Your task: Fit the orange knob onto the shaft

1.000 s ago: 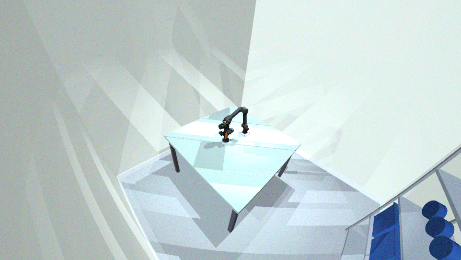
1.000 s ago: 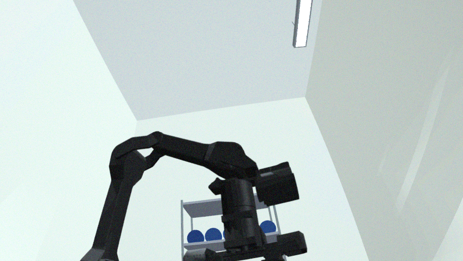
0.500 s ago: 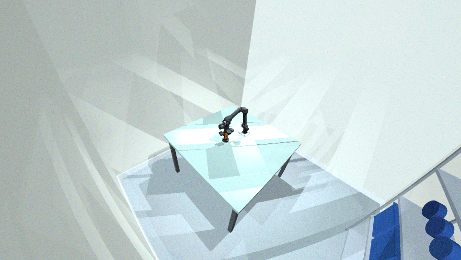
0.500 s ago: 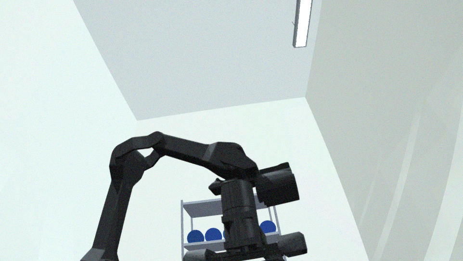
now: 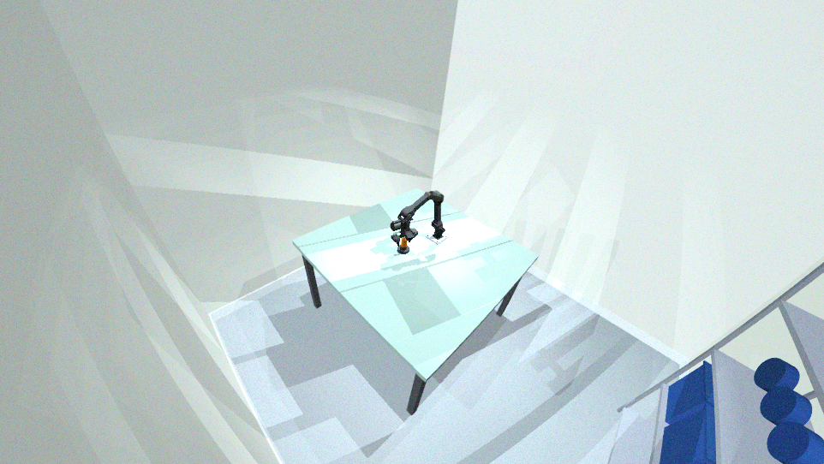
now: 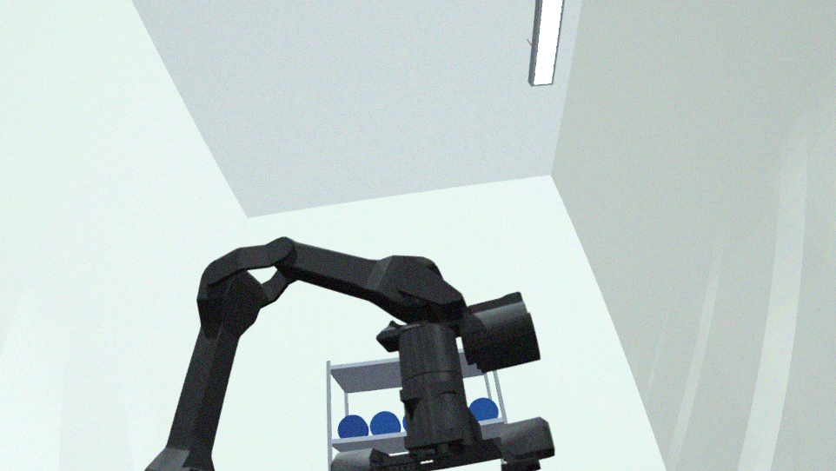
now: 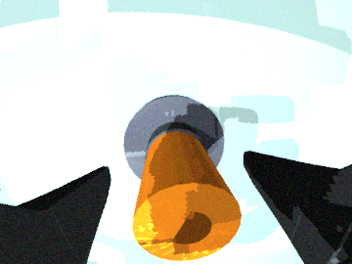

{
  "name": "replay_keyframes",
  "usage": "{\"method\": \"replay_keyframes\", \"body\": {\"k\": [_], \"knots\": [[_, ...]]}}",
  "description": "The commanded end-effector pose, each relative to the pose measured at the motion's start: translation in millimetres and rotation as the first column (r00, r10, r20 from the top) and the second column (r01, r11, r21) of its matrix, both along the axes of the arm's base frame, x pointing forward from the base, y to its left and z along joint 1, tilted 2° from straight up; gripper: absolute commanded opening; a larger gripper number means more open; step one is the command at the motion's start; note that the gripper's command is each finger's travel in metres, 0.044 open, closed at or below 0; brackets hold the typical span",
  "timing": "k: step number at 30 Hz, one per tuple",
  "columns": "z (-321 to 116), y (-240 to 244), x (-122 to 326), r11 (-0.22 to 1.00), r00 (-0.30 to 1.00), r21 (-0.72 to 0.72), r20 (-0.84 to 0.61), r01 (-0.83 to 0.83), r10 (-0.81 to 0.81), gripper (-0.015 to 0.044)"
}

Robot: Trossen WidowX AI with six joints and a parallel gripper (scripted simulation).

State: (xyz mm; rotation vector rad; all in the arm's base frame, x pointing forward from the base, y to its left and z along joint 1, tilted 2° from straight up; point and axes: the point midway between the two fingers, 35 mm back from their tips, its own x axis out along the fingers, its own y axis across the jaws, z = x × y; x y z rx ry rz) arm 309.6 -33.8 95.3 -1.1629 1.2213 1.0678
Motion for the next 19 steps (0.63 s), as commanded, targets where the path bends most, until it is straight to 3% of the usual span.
{"method": "replay_keyframes", "body": {"k": [1,5,11,19], "knots": [[0.5,0.0,0.2,1.000,1.000,0.000,0.001,0.000,0.000,0.0440],[18.8,0.3,1.5,1.000,1.000,0.001,0.002,0.005,-0.005,0.0440],[85.6,1.8,-4.6,1.000,1.000,0.003,0.001,0.010,-0.010,0.0440],[95.2,1.9,-6.5,1.000,1.000,0.000,0.000,0.000,0.000,0.0440]]}}
